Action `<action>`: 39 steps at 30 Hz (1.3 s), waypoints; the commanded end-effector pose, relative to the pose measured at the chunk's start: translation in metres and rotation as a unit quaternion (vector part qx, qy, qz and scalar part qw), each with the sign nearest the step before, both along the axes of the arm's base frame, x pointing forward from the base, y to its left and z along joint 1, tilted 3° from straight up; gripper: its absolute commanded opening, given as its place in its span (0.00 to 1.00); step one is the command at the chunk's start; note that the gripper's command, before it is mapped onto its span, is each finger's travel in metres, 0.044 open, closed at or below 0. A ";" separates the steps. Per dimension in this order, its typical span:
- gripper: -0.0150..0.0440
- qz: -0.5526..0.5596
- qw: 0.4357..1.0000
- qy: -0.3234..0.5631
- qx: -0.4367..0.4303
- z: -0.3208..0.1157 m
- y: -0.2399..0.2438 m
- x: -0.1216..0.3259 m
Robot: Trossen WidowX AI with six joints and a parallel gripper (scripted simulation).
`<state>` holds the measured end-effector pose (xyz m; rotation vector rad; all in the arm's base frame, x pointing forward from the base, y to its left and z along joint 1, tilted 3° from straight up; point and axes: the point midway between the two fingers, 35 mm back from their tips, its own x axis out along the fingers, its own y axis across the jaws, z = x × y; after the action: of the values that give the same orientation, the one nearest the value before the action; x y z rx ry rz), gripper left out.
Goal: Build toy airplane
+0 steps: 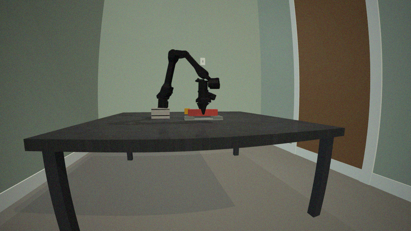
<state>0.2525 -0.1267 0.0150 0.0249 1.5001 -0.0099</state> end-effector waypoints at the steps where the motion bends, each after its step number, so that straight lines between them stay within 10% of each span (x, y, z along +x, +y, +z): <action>1: 0.66 0.000 1.000 0.000 0.000 0.000 0.000 0.000; 9: 1.00 0.000 1.000 0.000 0.000 0.000 0.000 0.000; 19: 1.00 0.000 1.000 0.000 0.000 0.003 0.000 0.001; 26: 1.00 -0.001 1.000 -0.001 0.000 0.103 -0.002 -0.007; 39: 1.00 -0.025 1.000 -0.001 0.002 0.101 -0.004 -0.001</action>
<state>0.2498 -0.1316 0.1152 0.0502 1.4988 -0.0361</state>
